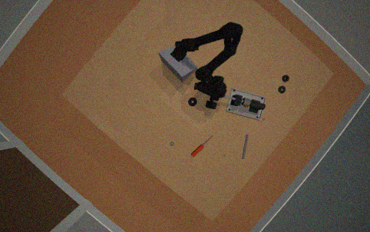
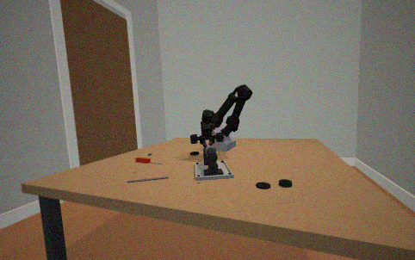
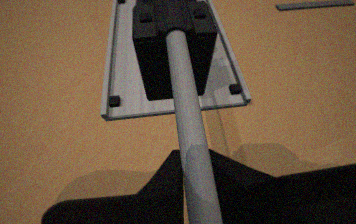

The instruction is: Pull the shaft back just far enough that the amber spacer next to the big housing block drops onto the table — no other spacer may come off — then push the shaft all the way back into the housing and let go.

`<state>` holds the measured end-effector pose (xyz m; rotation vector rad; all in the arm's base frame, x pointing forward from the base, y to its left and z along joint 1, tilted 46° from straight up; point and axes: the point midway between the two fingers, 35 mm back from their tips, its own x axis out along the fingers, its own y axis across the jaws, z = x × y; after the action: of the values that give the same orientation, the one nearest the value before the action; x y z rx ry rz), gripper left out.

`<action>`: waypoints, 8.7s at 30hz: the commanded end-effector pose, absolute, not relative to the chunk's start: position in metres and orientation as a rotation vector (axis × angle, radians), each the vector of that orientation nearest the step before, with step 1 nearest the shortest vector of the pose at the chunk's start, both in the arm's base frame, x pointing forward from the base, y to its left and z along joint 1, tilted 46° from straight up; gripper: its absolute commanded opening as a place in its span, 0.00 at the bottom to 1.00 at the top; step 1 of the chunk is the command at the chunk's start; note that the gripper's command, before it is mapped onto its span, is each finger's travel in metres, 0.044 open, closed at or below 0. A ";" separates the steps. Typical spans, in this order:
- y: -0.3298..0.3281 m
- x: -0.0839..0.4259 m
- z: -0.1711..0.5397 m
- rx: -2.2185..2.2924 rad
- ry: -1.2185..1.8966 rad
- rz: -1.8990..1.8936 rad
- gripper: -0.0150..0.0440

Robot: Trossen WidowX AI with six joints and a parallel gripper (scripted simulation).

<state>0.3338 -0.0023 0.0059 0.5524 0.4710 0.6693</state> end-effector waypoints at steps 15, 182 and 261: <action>-0.003 0.336 0.007 0.535 0.460 0.670 0.25; -0.001 0.342 0.010 0.535 0.460 0.670 0.25; 0.004 0.357 0.017 0.535 0.459 0.671 0.25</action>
<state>0.3546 0.0035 0.0150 0.5367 0.4631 0.6687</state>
